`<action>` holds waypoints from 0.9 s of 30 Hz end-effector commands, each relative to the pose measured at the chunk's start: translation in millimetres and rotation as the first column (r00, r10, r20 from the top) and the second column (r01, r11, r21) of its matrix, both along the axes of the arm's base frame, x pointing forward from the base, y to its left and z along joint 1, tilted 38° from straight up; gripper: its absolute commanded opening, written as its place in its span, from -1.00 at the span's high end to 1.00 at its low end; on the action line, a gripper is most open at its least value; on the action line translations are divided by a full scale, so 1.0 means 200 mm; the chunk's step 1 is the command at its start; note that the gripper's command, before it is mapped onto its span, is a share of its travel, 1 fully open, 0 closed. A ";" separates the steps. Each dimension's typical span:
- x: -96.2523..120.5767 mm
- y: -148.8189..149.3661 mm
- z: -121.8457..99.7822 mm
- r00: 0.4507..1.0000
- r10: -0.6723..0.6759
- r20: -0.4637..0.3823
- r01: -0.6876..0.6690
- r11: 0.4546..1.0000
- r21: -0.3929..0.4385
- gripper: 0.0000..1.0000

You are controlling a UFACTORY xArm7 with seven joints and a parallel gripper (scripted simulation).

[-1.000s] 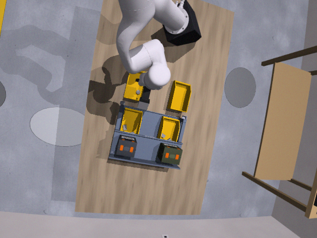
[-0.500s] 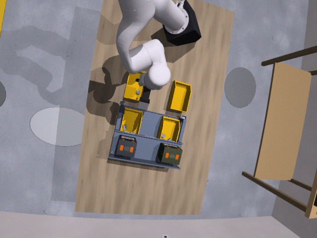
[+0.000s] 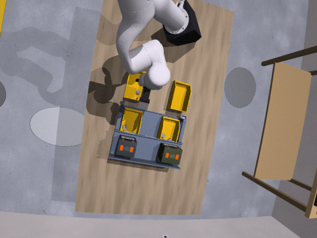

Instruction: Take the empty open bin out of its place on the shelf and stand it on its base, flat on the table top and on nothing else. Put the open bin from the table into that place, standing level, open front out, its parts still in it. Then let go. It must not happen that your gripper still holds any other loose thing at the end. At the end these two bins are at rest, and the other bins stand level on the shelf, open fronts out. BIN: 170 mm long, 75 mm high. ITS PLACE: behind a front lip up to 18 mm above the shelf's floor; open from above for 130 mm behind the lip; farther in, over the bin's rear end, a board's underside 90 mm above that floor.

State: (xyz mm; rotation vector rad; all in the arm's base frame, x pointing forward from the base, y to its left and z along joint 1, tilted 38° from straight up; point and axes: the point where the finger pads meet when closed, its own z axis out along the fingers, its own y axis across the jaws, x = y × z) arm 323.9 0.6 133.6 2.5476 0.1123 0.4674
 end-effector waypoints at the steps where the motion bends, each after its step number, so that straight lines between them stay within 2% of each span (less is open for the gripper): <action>1: 0.01 -0.01 -0.02 1.000 0.002 0.003 -0.002 1.000 0.000 0.49; 27: 0.09 -0.12 -0.18 1.000 0.002 0.003 -0.002 1.000 0.000 0.49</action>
